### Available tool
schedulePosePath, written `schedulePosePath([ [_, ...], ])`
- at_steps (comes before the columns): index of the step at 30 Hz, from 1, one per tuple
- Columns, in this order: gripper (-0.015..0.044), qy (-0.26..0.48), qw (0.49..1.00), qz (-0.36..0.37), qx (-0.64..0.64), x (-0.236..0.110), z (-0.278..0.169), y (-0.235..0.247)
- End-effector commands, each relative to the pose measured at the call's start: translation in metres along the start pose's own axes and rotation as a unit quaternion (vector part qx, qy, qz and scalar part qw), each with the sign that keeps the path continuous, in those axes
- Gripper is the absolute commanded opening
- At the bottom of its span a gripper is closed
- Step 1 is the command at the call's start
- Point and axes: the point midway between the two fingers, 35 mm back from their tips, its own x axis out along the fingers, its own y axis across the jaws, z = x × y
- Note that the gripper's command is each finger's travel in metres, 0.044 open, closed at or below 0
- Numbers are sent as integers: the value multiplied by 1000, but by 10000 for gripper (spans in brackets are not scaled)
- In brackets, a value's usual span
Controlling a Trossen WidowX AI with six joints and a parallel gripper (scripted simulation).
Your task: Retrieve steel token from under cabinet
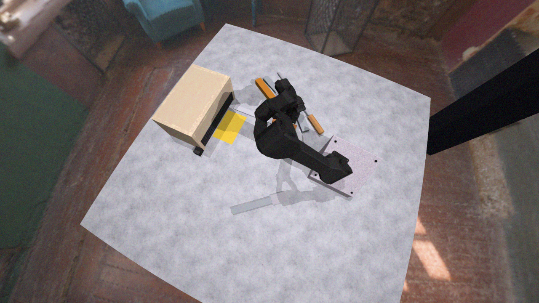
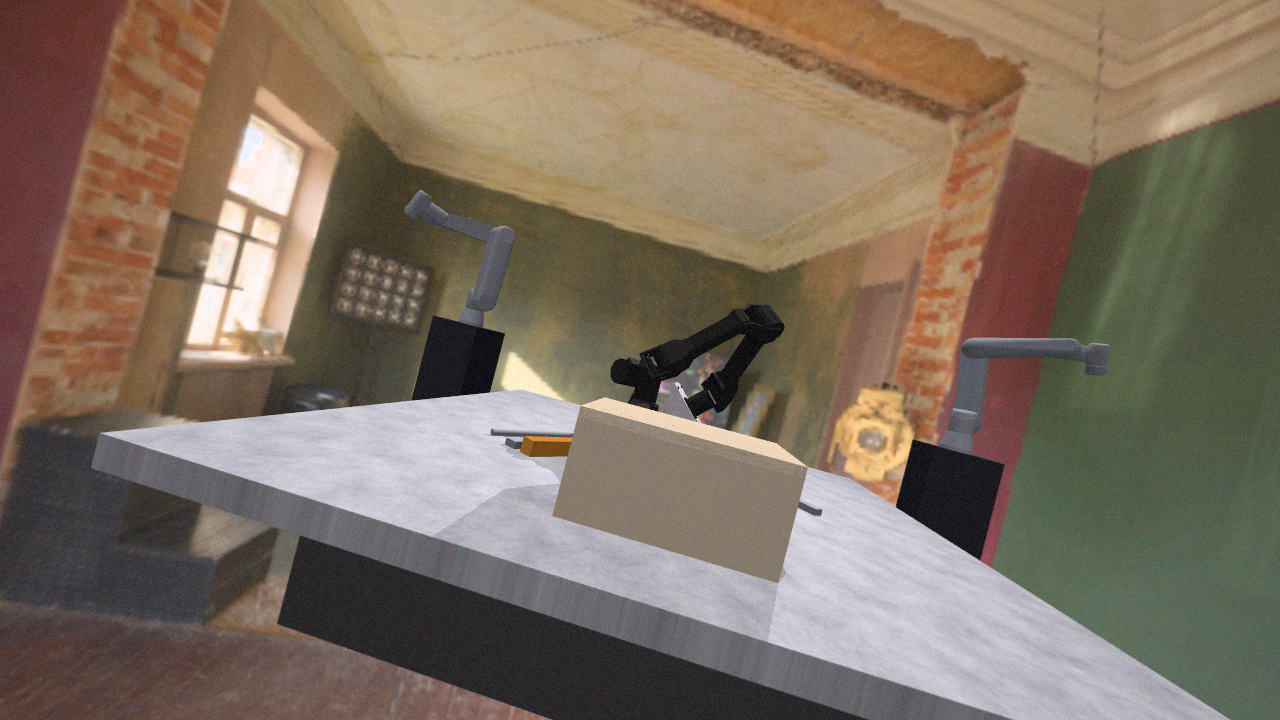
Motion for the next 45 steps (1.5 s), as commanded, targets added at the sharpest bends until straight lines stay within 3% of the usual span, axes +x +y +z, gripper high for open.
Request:
schedulePosePath([
  [1,0,0,1000,0,-4,0,3,0],
  [45,0,2,1000,3,-26,-1,62,4],
])
